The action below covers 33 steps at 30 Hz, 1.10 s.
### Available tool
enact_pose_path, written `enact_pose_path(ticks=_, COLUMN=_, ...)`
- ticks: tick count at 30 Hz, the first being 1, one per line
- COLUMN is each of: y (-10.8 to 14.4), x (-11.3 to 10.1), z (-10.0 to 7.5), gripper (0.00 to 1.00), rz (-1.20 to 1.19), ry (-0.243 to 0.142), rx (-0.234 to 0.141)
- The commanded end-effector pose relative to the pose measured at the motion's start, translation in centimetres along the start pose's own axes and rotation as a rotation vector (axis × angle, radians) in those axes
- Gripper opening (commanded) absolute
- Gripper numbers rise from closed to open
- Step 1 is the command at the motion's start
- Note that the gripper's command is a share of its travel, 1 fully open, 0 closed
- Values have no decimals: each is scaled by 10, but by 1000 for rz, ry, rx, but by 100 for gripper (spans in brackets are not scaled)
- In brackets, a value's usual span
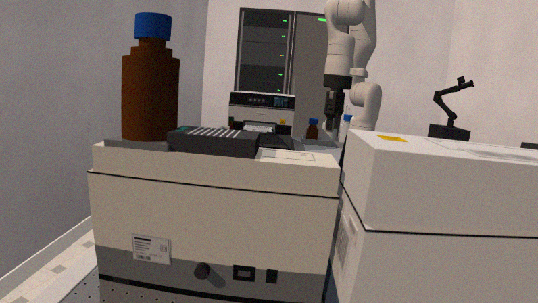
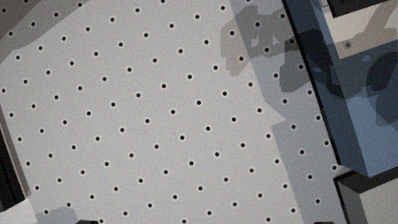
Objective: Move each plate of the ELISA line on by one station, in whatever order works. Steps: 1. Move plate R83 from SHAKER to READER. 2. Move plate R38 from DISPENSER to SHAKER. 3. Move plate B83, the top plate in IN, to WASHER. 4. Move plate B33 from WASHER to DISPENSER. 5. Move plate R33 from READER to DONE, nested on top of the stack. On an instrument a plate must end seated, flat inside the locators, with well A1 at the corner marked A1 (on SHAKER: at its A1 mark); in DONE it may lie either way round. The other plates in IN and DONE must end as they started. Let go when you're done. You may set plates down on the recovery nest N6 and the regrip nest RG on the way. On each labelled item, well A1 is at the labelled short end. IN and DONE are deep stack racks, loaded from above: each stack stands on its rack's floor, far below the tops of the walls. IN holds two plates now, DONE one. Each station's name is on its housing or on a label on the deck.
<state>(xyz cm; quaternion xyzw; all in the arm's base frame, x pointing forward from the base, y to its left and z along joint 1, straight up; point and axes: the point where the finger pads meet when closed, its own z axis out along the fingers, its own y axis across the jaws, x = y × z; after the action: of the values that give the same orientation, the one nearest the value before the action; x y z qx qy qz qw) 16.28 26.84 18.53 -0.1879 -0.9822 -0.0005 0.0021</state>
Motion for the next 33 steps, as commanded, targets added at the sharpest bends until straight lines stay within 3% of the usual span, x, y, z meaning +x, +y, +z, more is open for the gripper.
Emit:
enact_pose_path(ticks=1, y=3, x=7, z=0, gripper=100, rz=-14, ry=-2, rx=5)
enact_pose_path(ticks=9, y=8, x=33, z=0, gripper=100, rz=-268, ry=-1, rx=5)
enact_pose_path(ticks=14, y=11, x=49, z=0, gripper=100, rz=-252, ry=-2, rx=5)
enact_pose_path(ticks=22, y=3, x=69, z=0, gripper=100, rz=-502, ry=0, rx=2)
enact_pose_path(ticks=27, y=-2, x=86, z=0, gripper=100, rz=-485, ry=3, rx=-3)
enact_pose_path(ticks=33, y=-8, x=99, z=1, gripper=100, rz=-706, ry=-3, rx=1)
